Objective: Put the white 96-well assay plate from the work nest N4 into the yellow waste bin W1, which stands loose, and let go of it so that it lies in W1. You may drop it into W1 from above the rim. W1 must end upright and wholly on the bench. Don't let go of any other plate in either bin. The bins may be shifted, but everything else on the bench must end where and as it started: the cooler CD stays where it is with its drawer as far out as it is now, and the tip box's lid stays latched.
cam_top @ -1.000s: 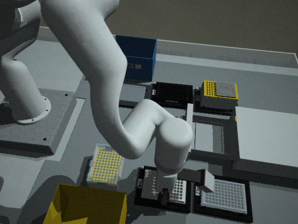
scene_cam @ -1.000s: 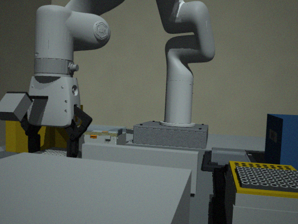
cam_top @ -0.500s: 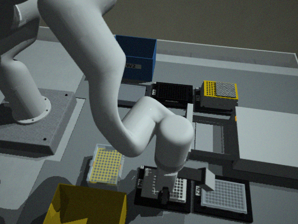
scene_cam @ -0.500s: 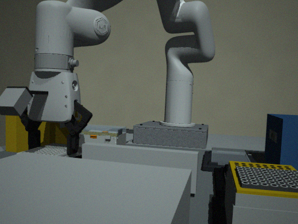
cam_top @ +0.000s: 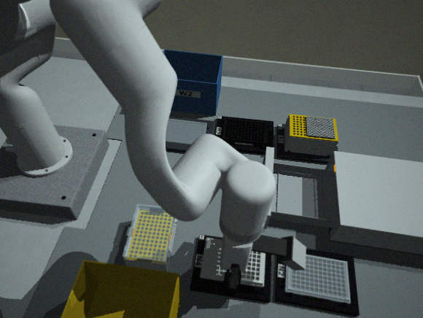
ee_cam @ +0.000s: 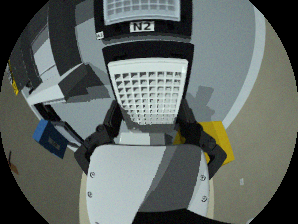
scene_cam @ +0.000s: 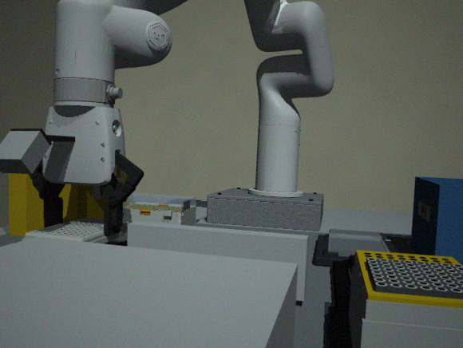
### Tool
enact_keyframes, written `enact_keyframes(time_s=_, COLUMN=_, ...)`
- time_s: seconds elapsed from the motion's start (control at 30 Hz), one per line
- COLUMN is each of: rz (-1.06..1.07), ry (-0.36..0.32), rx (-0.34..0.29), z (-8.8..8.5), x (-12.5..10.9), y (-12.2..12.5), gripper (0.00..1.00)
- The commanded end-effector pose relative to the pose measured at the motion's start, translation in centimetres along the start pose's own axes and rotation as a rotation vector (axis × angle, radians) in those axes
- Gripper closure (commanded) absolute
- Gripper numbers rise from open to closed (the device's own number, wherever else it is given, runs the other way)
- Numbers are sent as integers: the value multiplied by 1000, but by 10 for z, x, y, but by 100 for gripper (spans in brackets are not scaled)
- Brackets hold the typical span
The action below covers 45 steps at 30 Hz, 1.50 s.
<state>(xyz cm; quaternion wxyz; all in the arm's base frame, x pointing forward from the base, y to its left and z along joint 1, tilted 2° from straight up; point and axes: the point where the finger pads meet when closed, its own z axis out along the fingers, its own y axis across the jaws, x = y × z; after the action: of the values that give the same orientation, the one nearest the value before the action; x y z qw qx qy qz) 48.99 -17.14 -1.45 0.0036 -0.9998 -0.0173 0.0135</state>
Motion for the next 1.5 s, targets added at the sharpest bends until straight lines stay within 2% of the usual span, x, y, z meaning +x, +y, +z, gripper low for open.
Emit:
enact_keyframes(time_s=0.0, rz=0, ry=4, rx=-2, z=-4, x=2, y=1, gripper=100)
enact_keyframes(time_s=1.47, rz=0, ry=4, rx=-2, z=-67, x=1, y=1, gripper=100)
